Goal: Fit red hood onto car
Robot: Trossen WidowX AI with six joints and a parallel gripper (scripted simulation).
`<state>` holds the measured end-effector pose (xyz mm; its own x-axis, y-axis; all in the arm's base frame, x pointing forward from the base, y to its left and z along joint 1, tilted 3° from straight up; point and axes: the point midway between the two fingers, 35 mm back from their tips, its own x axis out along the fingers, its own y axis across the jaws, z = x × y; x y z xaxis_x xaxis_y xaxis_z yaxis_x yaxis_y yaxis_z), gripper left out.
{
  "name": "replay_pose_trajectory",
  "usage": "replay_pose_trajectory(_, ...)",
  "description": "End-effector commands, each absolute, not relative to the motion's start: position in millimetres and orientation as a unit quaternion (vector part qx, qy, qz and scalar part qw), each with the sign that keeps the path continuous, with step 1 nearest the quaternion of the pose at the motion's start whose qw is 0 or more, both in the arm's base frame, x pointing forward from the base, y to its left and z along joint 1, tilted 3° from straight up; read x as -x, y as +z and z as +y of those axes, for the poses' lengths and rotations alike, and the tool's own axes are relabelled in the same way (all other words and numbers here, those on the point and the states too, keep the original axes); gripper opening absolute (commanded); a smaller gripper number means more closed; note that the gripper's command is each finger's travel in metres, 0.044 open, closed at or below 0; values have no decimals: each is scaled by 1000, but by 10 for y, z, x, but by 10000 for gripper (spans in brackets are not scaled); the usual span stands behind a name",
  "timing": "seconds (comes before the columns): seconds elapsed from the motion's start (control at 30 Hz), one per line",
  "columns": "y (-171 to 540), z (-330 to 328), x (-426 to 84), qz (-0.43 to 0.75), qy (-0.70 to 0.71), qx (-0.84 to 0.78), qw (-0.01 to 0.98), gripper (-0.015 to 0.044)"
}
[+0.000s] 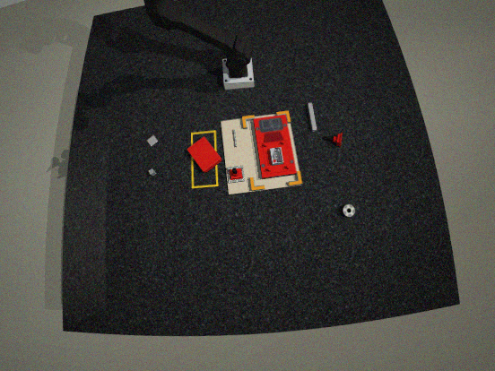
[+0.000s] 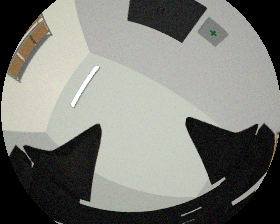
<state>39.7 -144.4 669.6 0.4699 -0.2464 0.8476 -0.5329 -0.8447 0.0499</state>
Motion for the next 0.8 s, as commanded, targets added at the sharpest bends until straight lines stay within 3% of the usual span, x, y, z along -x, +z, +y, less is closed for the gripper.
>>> replay_pose_trajectory(0.0, 6764, -1001, -427, -249, 450, -813, 273, 440)
replay_pose_trajectory(0.37, 6738, 53, -814, -265, 395, -703, 529, 440)
replay_pose_trajectory(0.77, 6402, 790, -1523, -247, 303, -544, 743, 440)
